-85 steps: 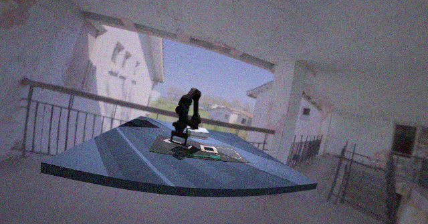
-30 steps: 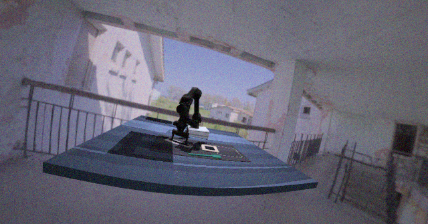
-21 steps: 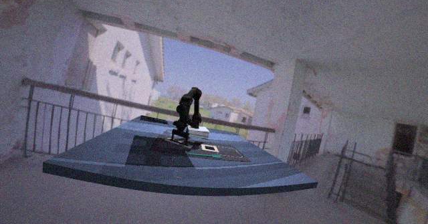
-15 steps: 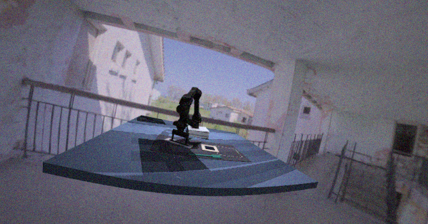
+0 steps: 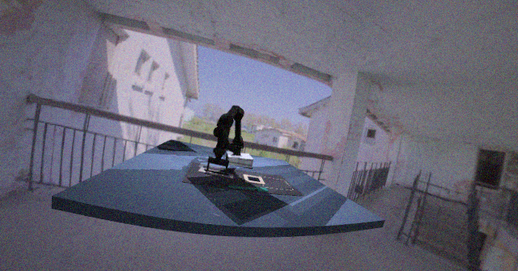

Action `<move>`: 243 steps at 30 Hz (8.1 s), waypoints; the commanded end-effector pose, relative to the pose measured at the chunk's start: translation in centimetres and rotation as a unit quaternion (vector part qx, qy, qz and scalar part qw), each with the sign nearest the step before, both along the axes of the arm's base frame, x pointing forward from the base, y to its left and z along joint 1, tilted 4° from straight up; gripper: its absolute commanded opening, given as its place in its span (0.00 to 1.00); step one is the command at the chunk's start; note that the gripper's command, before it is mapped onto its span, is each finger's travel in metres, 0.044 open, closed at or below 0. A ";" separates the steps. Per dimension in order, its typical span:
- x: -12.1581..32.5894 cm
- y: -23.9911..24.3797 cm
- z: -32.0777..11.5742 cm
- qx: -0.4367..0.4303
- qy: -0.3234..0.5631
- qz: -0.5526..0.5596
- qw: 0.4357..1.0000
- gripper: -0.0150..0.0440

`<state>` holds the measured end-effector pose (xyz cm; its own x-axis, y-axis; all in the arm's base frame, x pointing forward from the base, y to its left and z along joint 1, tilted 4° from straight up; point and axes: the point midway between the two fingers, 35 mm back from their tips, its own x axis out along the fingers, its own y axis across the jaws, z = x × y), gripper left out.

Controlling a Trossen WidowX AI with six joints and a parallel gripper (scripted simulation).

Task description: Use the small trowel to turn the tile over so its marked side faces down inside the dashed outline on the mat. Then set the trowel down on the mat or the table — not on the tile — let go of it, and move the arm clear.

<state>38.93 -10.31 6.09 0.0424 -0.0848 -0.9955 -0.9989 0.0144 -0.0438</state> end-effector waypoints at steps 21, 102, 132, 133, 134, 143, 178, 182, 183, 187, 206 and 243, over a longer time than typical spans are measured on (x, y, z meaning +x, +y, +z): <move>0.0 0.0 0.0 -0.002 0.003 0.037 0.999 0.71; -0.1 -0.3 3.1 0.207 -0.222 -0.678 0.669 0.76; -3.0 0.2 0.9 0.345 -0.188 -0.867 0.307 0.76; -3.1 0.3 0.9 0.352 -0.183 -0.870 0.292 0.76; -3.2 0.4 0.8 0.359 -0.179 -0.873 0.277 0.76; -3.9 1.1 0.6 0.413 -0.132 -0.890 0.144 0.76; -2.5 1.7 -1.0 0.455 -0.073 -0.887 0.022 0.76; -2.0 1.7 -1.4 0.455 -0.073 -0.887 0.022 0.76; -1.9 1.7 -1.5 0.455 -0.073 -0.887 0.022 0.76; -1.4 1.7 -1.9 0.455 -0.073 -0.887 0.022 0.76; 0.0 1.7 -3.2 0.456 -0.073 -0.887 0.022 0.54; -0.1 2.2 2.2 0.455 -0.072 -0.887 0.024 0.25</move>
